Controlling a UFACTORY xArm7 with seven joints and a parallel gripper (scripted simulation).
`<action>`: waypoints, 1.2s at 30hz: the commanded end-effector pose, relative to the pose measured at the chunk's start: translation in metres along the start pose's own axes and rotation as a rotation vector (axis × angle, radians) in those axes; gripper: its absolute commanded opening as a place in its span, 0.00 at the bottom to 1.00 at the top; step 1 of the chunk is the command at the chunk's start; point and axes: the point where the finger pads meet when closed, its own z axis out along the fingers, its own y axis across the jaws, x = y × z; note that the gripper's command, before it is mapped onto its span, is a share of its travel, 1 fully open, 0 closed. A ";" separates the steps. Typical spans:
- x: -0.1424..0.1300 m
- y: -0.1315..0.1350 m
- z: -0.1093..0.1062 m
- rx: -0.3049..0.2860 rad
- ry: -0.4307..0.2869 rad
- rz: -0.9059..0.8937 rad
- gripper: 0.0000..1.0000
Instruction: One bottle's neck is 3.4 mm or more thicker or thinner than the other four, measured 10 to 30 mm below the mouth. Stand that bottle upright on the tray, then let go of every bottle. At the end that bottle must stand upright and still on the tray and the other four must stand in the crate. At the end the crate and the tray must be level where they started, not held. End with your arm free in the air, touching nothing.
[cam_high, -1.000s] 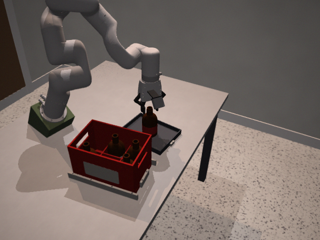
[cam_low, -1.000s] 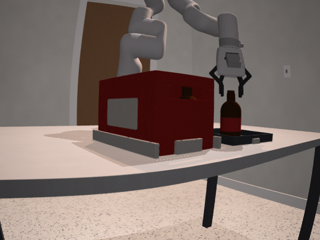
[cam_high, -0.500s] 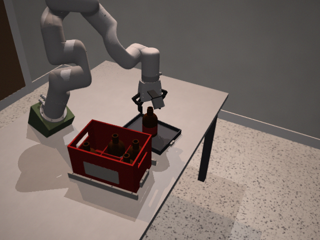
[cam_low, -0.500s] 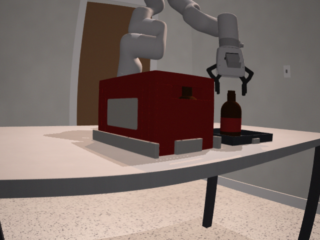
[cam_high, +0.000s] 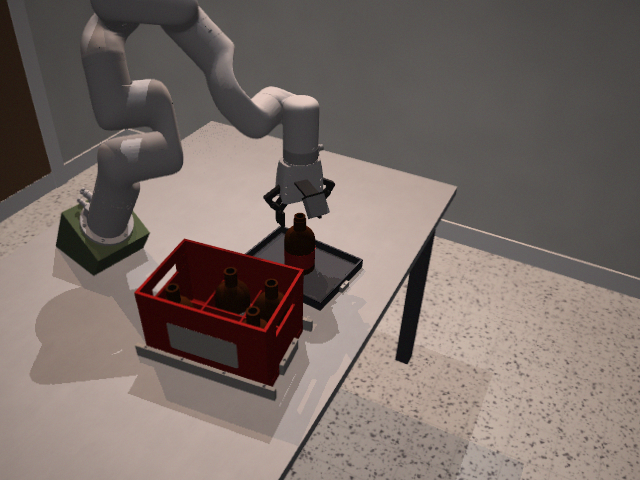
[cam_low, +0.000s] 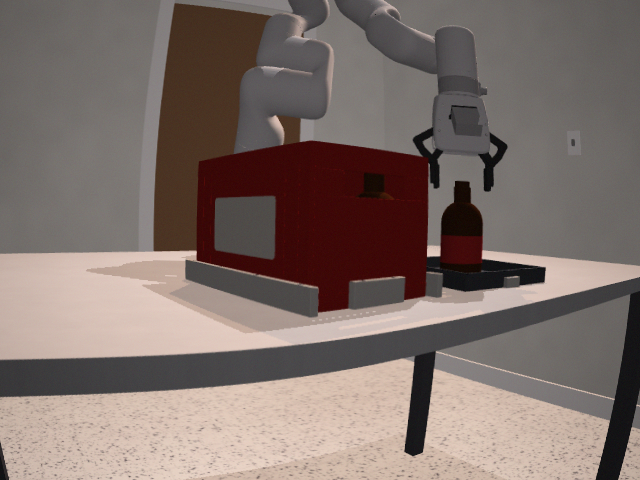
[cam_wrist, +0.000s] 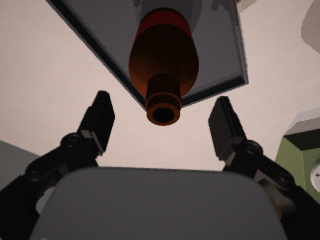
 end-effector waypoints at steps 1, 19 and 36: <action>0.000 -0.001 -0.001 0.003 0.001 0.000 1.00; 0.000 -0.001 -0.003 0.003 0.001 0.000 1.00; 0.000 -0.001 -0.025 0.003 0.001 0.000 1.00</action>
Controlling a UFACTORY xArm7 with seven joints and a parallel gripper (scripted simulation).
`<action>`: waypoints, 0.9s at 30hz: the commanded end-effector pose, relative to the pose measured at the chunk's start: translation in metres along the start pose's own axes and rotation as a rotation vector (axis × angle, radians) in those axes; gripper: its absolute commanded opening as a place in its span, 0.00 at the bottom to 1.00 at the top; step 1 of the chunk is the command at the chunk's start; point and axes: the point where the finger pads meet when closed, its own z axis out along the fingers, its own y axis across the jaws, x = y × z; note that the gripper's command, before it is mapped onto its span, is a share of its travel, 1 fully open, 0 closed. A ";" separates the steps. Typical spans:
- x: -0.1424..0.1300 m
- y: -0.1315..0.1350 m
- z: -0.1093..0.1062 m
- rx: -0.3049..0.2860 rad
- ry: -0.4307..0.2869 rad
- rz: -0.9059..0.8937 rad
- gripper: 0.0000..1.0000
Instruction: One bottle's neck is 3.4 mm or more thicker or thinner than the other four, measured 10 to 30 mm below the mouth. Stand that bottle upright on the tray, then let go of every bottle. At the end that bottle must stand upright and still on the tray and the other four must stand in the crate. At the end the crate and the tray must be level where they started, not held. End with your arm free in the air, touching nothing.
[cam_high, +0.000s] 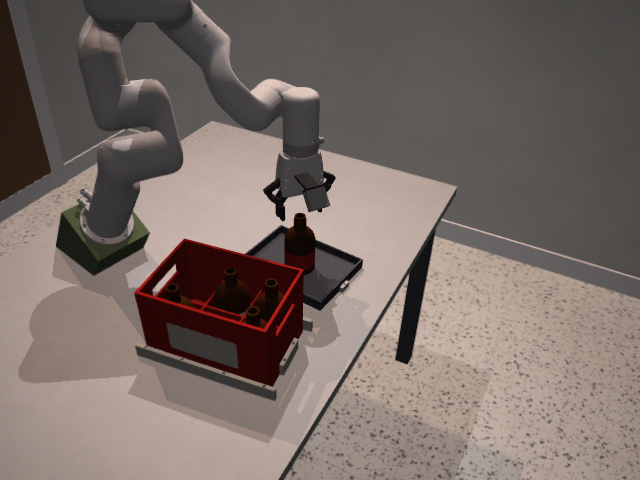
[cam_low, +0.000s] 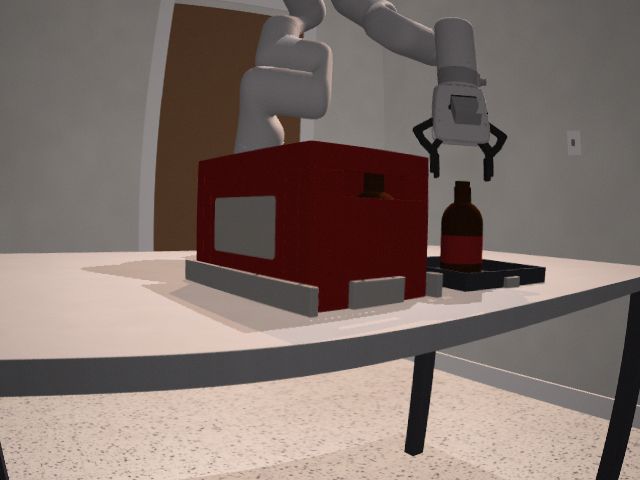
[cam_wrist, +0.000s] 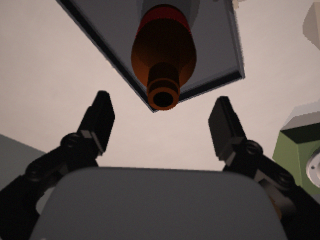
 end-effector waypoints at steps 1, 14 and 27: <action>0.000 -0.001 -0.007 0.003 0.001 0.000 1.00; 0.000 -0.001 -0.041 0.003 0.001 0.000 1.00; 0.000 -0.001 -0.064 0.003 0.001 0.000 1.00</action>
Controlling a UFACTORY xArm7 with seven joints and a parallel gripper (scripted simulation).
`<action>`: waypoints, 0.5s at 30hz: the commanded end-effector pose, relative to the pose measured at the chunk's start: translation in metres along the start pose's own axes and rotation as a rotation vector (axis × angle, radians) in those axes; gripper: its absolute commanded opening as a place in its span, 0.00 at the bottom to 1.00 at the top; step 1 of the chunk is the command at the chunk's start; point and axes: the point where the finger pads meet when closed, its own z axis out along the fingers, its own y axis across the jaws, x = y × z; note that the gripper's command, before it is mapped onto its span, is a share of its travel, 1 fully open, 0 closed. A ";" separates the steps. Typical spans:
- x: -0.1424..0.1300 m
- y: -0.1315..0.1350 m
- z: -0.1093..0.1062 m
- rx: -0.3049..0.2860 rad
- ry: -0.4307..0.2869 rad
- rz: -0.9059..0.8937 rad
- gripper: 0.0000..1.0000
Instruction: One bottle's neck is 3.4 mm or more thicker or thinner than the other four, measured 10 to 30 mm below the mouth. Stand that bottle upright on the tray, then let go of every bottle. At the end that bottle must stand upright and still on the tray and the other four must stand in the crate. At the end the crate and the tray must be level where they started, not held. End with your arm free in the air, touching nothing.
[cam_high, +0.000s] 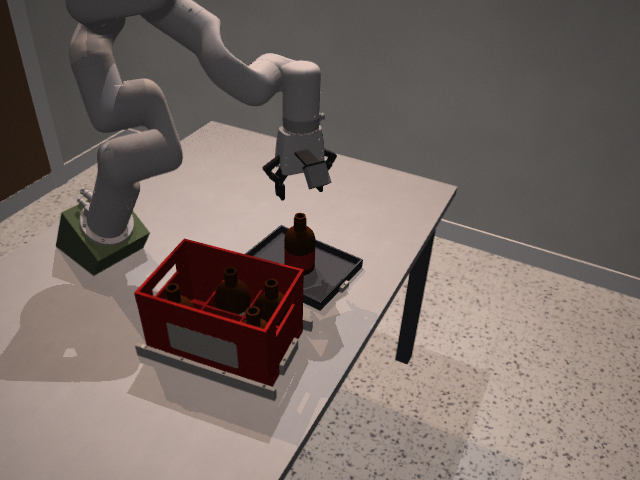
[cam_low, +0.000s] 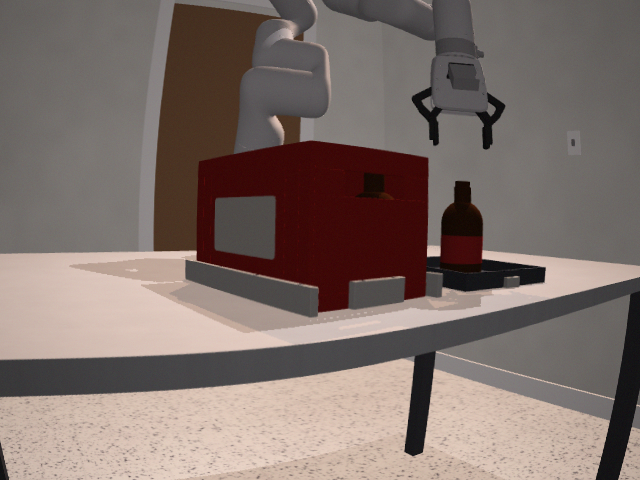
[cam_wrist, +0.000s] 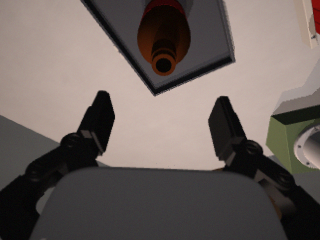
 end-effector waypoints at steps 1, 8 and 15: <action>0.000 -0.001 -0.009 0.003 0.001 -0.001 1.00; 0.000 -0.001 -0.013 0.003 0.001 -0.001 1.00; 0.000 -0.001 -0.015 0.003 0.001 -0.001 1.00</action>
